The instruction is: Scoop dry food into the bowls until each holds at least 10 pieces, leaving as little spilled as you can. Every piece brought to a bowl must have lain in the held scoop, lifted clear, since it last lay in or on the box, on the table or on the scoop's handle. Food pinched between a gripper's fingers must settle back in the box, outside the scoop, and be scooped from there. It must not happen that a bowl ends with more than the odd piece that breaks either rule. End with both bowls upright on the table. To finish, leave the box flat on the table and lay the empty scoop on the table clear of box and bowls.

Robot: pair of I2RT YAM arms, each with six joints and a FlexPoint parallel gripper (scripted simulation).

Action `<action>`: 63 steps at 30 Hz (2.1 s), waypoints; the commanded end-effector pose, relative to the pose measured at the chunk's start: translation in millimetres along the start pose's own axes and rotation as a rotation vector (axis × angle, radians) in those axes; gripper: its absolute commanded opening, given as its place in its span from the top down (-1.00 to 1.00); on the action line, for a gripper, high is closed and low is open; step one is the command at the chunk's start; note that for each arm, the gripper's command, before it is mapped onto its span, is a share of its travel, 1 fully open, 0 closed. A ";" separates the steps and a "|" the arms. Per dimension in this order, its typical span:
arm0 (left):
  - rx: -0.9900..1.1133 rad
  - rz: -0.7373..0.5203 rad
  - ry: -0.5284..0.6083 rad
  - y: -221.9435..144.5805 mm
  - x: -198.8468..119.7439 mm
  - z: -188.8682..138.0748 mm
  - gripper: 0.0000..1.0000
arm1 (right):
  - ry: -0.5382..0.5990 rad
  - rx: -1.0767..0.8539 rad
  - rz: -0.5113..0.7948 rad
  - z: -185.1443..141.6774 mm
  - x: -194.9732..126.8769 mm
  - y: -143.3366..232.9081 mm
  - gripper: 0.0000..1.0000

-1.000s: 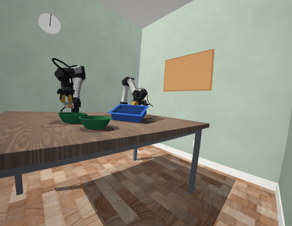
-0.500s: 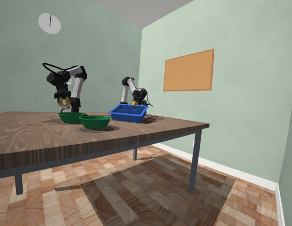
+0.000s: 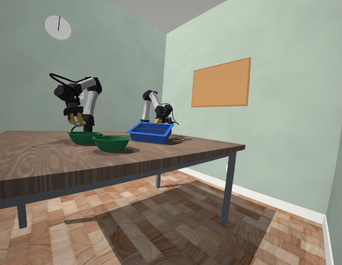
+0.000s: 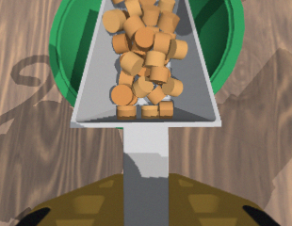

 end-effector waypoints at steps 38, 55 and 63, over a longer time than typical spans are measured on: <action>0.026 -0.002 0.012 3.6 2.1 -5.0 1.00 | 0.036 0.036 -0.391 154.2 102.1 93.6 1.00; 0.026 -0.002 0.012 3.6 2.1 -5.0 1.00 | -0.082 0.095 -0.545 185.5 147.4 139.7 1.00; 0.026 -0.002 0.012 3.6 2.1 -5.0 1.00 | -0.006 0.074 -0.489 180.5 142.5 137.1 1.00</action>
Point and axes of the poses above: on each arm, the point where the finger pads meet when closed, its own x axis out along the fingers, its own y axis across the jaws, z = x × y, the point moved 2 cm from there along -x, back along the fingers, and after that the axes turned 1 degree about -x, right-handed, at the moved point
